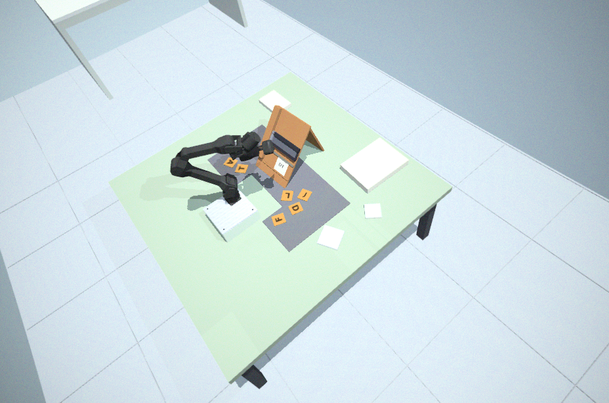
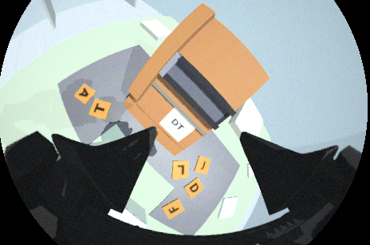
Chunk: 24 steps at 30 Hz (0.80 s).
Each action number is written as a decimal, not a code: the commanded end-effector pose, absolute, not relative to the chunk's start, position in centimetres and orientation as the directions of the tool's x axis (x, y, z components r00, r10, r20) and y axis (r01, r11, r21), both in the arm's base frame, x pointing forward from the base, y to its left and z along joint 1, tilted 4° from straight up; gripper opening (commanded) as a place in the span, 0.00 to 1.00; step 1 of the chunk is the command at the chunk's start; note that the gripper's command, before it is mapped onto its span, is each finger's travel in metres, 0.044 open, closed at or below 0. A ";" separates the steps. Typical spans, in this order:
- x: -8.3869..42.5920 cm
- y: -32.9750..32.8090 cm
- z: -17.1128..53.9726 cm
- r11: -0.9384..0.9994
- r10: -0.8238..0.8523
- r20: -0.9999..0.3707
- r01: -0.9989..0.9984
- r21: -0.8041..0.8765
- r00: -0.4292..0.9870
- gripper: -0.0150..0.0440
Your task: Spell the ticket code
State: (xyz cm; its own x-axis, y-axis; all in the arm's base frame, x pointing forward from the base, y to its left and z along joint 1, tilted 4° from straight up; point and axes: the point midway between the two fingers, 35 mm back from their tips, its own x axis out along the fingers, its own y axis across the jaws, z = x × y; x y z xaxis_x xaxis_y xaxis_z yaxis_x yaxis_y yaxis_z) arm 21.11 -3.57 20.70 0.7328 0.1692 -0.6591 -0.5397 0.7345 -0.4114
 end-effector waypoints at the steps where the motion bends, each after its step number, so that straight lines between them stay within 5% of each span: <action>1: 23.0 -3.0 25.6 0.340 0.280 -0.689 -0.740 -0.580 0.669 1.00; 6: 24.1 -2.6 28.3 0.062 0.342 -0.699 -0.757 -0.650 0.628 1.00; 24: 24.1 -2.6 28.4 0.052 0.345 -0.699 -0.756 -0.652 0.627 1.00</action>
State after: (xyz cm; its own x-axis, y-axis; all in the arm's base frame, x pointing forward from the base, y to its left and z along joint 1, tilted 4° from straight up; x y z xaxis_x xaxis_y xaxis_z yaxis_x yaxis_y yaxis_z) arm 24.05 -2.66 28.42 0.6301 0.3392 -0.6985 -0.7555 0.0601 -0.6524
